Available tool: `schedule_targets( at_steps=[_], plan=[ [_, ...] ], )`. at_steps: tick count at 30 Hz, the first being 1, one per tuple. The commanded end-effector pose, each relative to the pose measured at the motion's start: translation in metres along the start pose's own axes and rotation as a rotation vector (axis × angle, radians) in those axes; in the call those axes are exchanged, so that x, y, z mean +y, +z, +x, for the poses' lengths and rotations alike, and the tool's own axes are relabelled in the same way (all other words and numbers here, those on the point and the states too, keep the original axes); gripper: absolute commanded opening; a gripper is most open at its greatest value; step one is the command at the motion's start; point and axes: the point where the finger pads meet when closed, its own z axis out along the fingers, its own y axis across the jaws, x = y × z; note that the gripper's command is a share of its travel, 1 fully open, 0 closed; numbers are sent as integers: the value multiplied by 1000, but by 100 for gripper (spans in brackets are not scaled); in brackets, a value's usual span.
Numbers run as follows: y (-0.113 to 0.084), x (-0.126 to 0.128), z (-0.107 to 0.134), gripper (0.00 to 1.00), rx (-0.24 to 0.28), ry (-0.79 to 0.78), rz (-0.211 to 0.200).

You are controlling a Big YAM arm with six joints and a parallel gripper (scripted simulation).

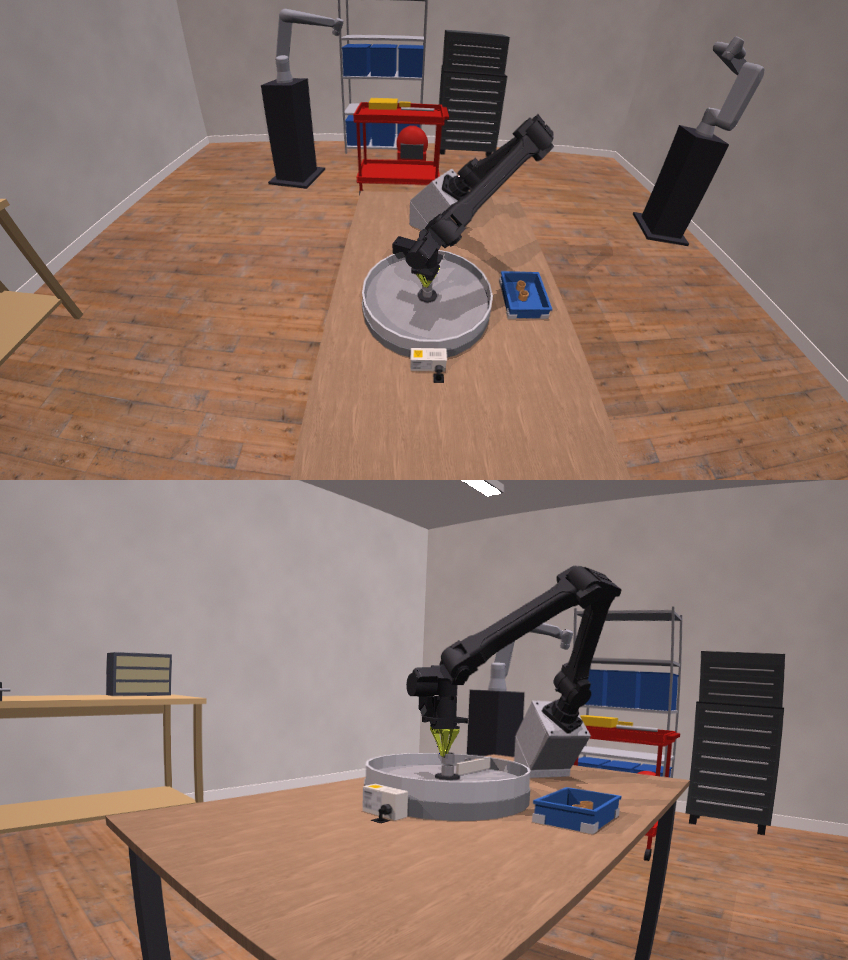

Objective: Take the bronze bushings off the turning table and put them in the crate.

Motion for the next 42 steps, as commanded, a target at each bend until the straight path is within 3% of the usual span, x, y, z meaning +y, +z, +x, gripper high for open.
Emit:
schedule_targets(
  at_steps=[1, 42],
  plan=[
    [-22, 19, 11, 0, -6, -27, -58],
    [-23, 22, 16, 0, -6, -34, -59]
  ],
)
